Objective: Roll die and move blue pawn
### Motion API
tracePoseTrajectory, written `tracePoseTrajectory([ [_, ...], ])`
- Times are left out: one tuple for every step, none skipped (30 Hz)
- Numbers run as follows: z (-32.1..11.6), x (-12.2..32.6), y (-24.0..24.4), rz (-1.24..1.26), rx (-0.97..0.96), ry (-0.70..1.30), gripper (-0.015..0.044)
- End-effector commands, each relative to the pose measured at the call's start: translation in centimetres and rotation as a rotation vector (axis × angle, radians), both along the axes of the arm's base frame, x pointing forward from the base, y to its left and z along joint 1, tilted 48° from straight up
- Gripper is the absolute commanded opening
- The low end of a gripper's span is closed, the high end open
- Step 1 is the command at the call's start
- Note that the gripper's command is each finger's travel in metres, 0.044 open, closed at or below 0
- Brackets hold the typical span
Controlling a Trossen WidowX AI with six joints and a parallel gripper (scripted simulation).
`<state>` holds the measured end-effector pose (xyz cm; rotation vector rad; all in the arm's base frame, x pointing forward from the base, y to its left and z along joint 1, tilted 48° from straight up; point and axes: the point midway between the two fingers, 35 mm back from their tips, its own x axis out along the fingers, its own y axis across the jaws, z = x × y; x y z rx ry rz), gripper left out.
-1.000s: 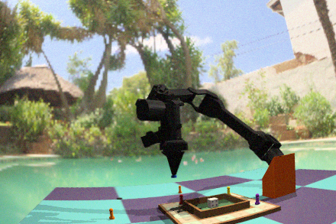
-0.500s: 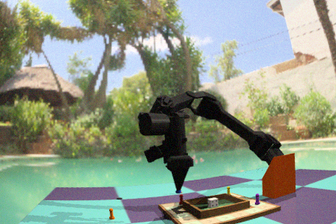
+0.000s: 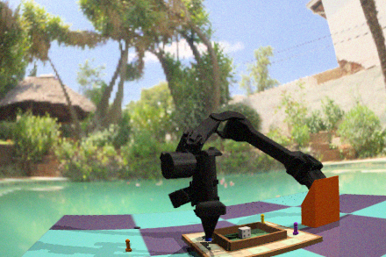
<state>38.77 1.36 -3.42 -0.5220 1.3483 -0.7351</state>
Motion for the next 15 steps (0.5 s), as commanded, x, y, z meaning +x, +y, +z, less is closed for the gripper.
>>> tracePoseTrajectory([
  [-0.3,0.0,-0.3,0.009,-0.004,0.004,0.0],
  [-0.4,0.0,-0.3,0.009,-0.004,0.004,0.0],
  [-0.4,0.0,-0.3,0.009,-0.004,0.004,0.0],
  [-0.5,0.0,-0.4,0.009,-0.004,0.004,0.0],
  [-0.6,0.0,-0.5,0.009,-0.004,0.004,0.0],
  [-0.7,0.0,-0.6,0.009,-0.004,0.004,0.0],
  [-0.8,0.0,-0.7,0.009,-0.004,0.004,0.0],
  [-0.9,0.0,-0.8,0.009,-0.004,0.004,0.0],
  [-1.0,0.0,-1.0,0.009,-0.005,0.004,0.0],
  [-1.1,0.0,-1.1,0.009,-0.005,0.004,0.0],
  [-1.2,0.1,-1.2,0.009,-0.005,0.004,0.0],
  [-1.3,0.1,-1.3,0.009,-0.005,0.004,0.0],
  [-1.4,0.1,-1.4,0.009,-0.005,0.004,0.0],
  [-1.4,0.1,-1.5,0.009,-0.005,0.004,0.0],
  [-1.2,0.1,-1.2,0.003,0.0,-0.002,0.0026],
])
